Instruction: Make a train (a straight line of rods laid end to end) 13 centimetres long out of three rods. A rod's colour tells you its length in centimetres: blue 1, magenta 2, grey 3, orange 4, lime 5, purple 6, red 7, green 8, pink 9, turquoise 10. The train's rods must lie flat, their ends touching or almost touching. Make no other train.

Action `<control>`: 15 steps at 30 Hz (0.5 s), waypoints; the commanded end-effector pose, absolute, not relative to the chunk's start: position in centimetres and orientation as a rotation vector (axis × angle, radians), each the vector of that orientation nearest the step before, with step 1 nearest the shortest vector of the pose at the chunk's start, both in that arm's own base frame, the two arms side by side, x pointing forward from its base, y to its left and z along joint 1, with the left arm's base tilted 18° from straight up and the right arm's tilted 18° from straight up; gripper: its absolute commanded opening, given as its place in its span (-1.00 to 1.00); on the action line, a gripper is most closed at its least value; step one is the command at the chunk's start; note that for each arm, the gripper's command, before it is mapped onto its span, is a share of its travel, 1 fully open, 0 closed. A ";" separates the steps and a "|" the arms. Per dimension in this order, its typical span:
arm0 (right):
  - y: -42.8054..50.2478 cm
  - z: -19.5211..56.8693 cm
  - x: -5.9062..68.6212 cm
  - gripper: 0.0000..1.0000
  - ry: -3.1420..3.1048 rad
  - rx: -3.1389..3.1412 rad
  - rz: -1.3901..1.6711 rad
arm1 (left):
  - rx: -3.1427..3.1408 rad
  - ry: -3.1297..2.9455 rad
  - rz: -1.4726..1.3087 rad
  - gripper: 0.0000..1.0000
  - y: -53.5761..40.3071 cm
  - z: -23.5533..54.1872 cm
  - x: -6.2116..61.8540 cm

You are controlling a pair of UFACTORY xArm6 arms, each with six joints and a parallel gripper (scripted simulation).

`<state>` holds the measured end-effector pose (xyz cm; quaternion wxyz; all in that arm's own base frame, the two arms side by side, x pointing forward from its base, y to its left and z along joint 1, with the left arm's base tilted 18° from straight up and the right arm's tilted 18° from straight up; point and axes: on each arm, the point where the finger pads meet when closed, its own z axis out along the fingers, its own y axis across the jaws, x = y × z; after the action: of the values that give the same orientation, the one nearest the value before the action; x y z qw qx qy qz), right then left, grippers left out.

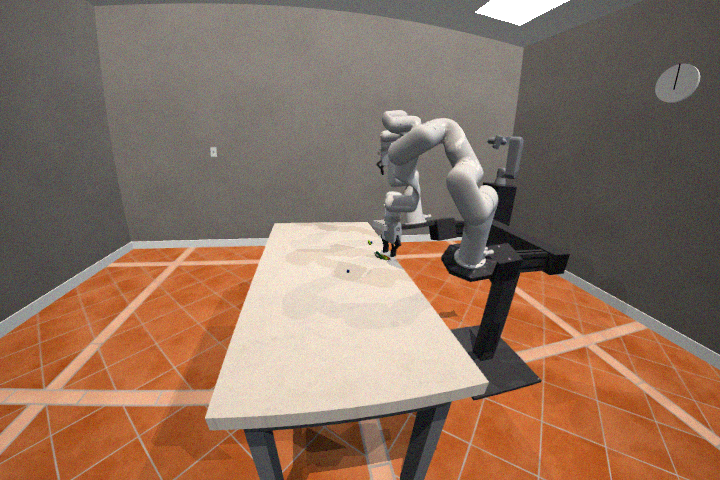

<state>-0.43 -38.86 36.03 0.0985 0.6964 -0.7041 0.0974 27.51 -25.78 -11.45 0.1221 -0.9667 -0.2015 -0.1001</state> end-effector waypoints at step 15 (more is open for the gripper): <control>-38.9 36.2 -0.4 1.00 -2.081 2.058 0.292 | -2.824 -0.589 -0.295 0.20 -25.9 -11.5 27.6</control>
<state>-0.43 -38.86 36.03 0.0985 0.6964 -0.7041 0.0974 27.52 -25.76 -11.52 0.1221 -0.9667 -0.2015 -0.1001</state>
